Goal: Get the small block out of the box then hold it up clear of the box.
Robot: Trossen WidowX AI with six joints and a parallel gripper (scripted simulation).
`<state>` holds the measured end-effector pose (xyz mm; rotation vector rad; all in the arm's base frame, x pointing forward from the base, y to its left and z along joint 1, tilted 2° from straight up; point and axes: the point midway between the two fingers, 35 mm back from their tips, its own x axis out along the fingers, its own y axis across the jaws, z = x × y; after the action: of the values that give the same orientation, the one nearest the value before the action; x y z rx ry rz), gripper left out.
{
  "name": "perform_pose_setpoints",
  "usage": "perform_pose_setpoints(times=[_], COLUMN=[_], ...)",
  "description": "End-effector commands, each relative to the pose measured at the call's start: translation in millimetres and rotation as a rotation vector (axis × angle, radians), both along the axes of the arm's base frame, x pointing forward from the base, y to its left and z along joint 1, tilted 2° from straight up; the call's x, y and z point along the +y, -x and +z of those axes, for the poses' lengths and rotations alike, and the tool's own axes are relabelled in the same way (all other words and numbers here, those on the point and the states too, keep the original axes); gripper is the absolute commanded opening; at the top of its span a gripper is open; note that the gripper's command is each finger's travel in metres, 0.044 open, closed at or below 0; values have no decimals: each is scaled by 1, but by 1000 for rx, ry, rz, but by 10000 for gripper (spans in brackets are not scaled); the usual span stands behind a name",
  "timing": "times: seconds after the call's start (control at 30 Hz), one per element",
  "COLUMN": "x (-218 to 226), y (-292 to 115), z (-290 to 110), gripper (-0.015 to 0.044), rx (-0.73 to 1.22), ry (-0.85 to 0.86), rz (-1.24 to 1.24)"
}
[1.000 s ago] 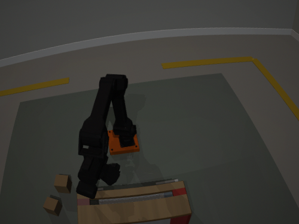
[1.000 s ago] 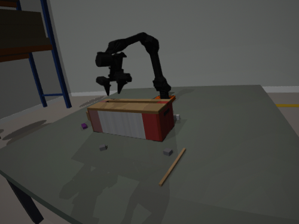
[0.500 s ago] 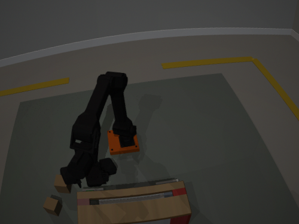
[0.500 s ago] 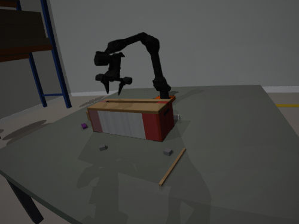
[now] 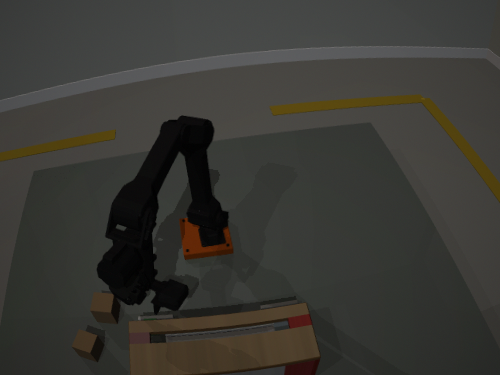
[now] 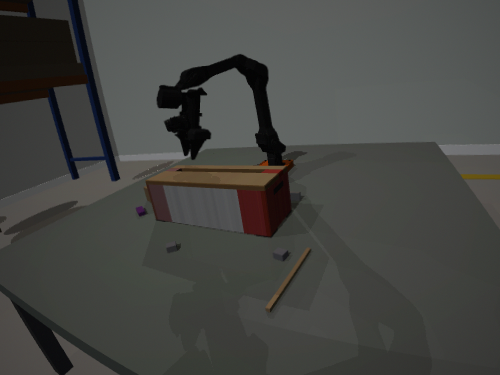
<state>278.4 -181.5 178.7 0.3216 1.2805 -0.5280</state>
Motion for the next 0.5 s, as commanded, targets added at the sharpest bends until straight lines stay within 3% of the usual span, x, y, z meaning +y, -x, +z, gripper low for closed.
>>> perform_pose_setpoints(times=[0.0,0.47], x=[-5,-11], y=[8,16], z=[3,6], gripper=[285,285], rx=[-242,-376], ry=[-290,-573], rz=[-863,-1614])
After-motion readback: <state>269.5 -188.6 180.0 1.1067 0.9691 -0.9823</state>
